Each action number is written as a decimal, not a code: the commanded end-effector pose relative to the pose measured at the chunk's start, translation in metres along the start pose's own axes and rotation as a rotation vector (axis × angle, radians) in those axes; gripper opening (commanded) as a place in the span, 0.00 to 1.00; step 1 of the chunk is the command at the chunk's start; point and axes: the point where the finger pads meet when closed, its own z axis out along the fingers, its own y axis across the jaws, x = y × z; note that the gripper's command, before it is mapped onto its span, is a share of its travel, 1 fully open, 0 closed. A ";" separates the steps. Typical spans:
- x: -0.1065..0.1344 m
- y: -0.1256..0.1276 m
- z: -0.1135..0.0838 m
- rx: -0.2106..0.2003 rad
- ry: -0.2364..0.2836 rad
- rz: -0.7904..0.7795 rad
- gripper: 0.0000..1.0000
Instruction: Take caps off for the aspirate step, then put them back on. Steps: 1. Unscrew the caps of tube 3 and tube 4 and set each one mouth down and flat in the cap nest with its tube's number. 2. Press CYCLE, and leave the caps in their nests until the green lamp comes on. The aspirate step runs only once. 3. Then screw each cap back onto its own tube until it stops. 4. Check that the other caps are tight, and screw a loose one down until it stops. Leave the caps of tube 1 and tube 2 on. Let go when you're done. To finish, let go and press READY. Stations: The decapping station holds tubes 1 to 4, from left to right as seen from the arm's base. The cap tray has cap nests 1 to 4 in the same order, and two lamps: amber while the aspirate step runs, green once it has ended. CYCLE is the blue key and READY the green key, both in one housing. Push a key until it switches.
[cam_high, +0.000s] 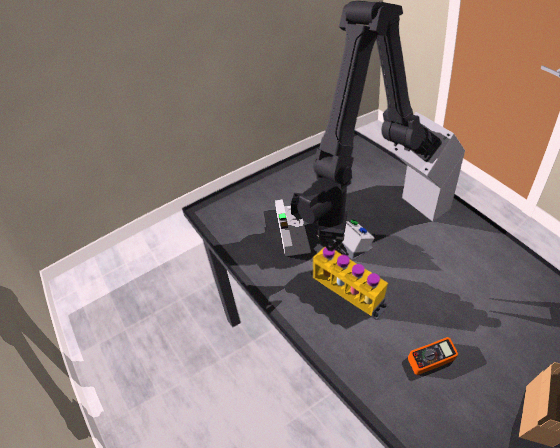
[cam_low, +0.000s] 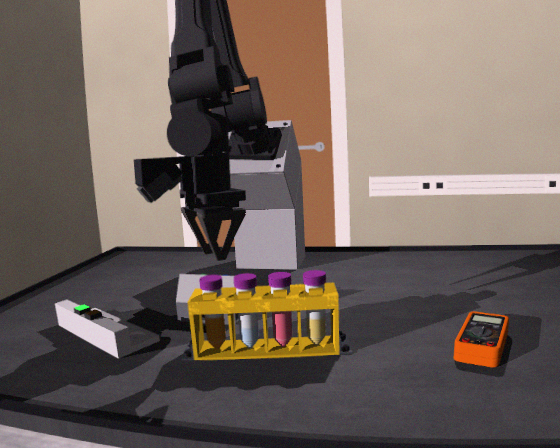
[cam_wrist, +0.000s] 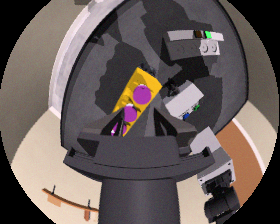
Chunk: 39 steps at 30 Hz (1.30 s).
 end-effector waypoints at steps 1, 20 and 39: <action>0.023 0.004 0.004 0.009 0.040 -0.162 0.49; 0.099 0.077 -0.005 -0.040 -0.004 -1.148 0.49; 0.124 0.084 -0.006 -0.031 -0.002 -1.489 0.49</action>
